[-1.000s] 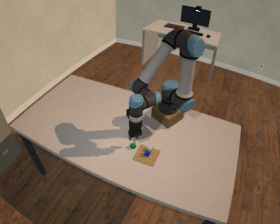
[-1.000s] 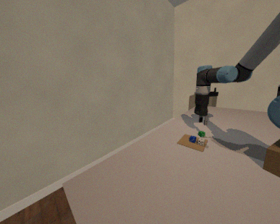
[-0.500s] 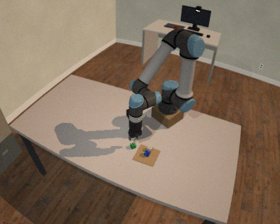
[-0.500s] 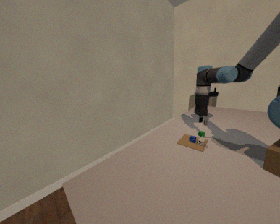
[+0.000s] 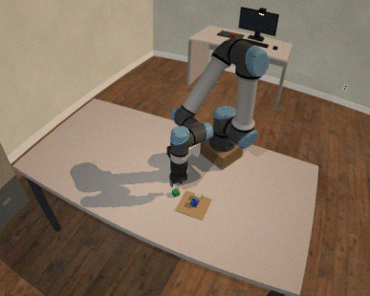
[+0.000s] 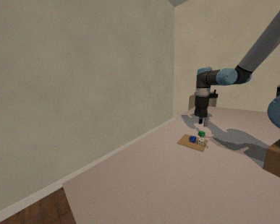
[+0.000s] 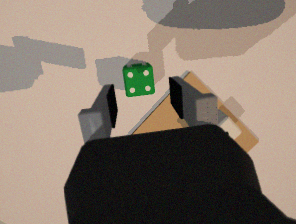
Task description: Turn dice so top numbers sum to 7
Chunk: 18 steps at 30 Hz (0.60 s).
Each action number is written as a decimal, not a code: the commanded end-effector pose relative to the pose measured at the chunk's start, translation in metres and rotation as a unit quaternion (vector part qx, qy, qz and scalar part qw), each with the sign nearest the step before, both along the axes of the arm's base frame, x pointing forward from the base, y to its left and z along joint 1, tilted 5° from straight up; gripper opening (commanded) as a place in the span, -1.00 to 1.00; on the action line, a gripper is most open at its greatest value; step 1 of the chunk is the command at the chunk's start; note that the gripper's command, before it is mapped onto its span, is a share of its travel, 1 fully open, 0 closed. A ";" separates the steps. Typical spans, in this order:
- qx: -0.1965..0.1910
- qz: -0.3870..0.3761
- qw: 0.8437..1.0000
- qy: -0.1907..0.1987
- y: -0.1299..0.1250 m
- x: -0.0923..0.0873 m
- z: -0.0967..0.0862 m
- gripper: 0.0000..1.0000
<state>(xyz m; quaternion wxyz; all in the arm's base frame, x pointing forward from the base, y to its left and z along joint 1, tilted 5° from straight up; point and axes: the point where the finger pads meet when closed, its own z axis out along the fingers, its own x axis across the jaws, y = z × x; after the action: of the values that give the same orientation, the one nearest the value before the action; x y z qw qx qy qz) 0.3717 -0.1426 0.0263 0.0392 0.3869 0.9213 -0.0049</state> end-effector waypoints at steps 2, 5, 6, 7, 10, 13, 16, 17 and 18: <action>0.000 0.000 1.000 0.000 -0.001 0.001 -0.008 0.74; 0.000 0.000 1.000 0.000 -0.001 0.001 -0.013 0.74; 0.000 0.000 1.000 0.000 -0.001 0.001 -0.014 0.74; 0.000 0.000 1.000 0.000 -0.001 0.001 -0.016 0.74; 0.000 0.000 1.000 0.000 -0.001 0.001 -0.019 0.74; 0.000 0.000 1.000 0.000 -0.002 0.002 -0.022 0.74; 0.000 0.000 1.000 0.000 -0.002 0.002 -0.026 0.74; 0.000 0.000 1.000 0.000 -0.002 0.002 -0.028 0.74; 0.000 0.000 1.000 0.000 -0.002 0.002 -0.029 0.74</action>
<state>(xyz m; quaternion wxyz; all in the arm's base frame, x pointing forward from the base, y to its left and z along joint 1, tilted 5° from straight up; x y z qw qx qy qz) 0.3730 -0.1439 0.0022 0.0390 0.3869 0.9213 -0.0049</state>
